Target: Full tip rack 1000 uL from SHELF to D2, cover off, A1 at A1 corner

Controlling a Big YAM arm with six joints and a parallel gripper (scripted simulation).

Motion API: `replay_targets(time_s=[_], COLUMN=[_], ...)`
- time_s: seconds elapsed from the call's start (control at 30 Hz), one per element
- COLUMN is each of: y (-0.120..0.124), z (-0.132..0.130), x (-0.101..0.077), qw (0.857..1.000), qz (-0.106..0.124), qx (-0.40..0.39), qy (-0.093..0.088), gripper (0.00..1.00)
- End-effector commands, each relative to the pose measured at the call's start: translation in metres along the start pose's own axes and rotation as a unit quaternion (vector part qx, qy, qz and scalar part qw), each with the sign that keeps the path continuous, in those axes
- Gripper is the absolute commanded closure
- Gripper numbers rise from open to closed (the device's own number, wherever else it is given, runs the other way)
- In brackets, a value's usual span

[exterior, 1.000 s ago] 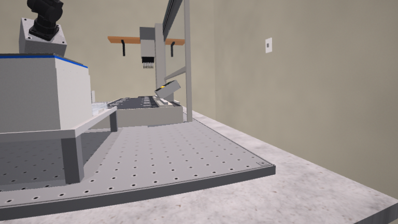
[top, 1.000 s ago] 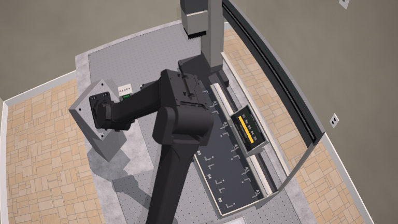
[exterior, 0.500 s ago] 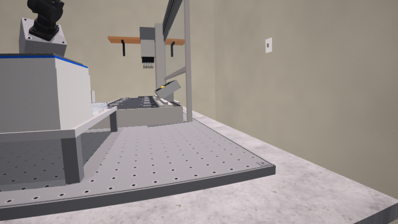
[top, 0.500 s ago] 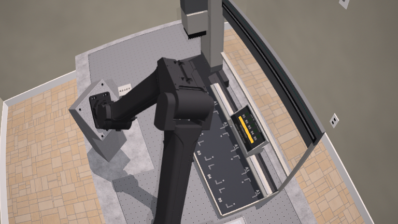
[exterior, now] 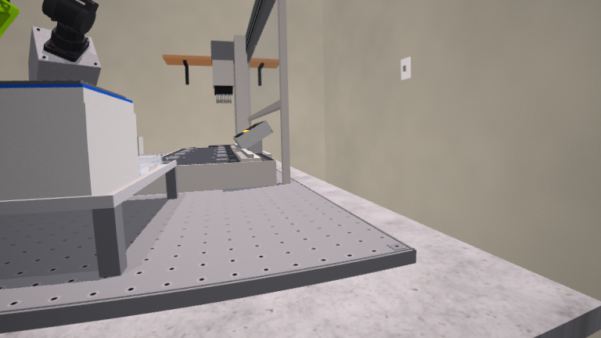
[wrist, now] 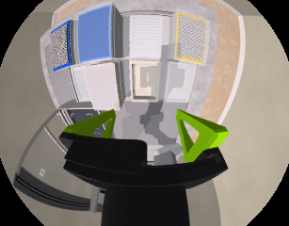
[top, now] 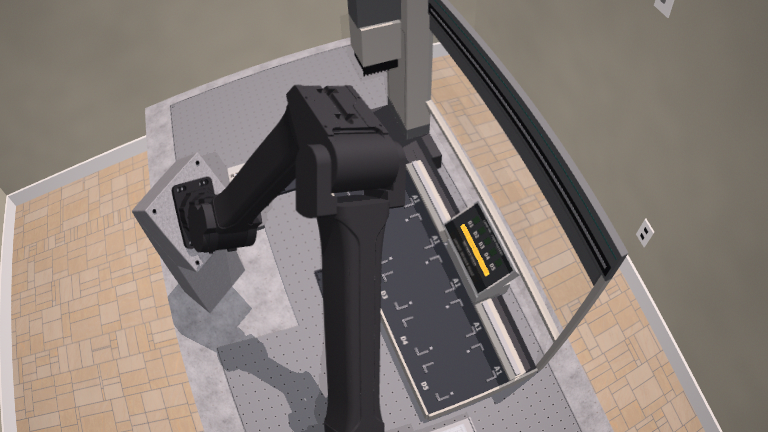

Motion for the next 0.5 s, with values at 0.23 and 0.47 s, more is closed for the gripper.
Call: replay_targets(time_s=[0.23,0.47], y=[-0.007,0.002], z=[0.058,0.092], x=[-0.027,-0.036], qw=[1.000,1.000], qz=[-0.021,-0.022], qx=[-0.001,0.000], qy=[-0.016,-0.018], gripper=[0.00,0.00])
Point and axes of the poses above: the point where the finger pads meet when closed, its own x axis out along the fingers, its own z axis across the jaws, y = z × x, the point moved 3 cm from there along -x, back along the fingers, and after that the axes turned 13 degrees about x, right-handed, at the moved point
